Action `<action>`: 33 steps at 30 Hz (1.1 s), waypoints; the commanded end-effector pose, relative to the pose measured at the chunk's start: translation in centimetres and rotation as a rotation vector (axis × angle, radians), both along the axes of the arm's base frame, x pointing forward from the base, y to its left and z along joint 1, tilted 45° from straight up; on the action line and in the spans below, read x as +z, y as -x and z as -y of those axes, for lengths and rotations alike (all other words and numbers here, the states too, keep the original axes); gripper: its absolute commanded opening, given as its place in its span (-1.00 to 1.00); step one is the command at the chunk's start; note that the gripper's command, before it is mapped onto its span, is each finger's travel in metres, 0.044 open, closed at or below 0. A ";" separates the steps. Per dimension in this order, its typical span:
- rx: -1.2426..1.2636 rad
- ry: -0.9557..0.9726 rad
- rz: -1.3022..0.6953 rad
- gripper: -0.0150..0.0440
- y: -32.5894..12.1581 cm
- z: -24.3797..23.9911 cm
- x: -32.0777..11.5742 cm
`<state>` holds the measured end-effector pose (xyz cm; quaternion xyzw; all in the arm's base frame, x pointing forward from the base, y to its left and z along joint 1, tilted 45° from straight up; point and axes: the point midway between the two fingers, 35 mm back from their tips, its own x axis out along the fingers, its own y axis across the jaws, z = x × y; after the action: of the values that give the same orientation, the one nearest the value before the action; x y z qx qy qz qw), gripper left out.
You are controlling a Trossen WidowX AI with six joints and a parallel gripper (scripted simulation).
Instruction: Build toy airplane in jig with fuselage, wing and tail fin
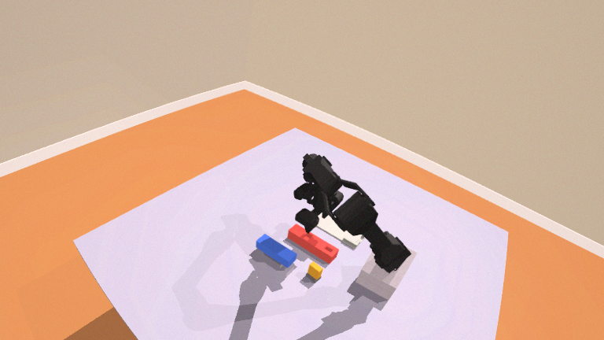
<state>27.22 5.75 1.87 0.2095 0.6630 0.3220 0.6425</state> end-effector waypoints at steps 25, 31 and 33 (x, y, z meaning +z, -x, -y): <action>0.012 -0.013 -0.029 1.00 1.4 -4.9 -4.6; 0.012 -0.013 -0.029 1.00 1.5 -5.6 -5.3; 0.012 -0.013 -0.029 1.00 1.5 -5.8 -5.5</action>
<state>26.00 11.17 -3.05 0.2100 0.6670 0.3281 0.6352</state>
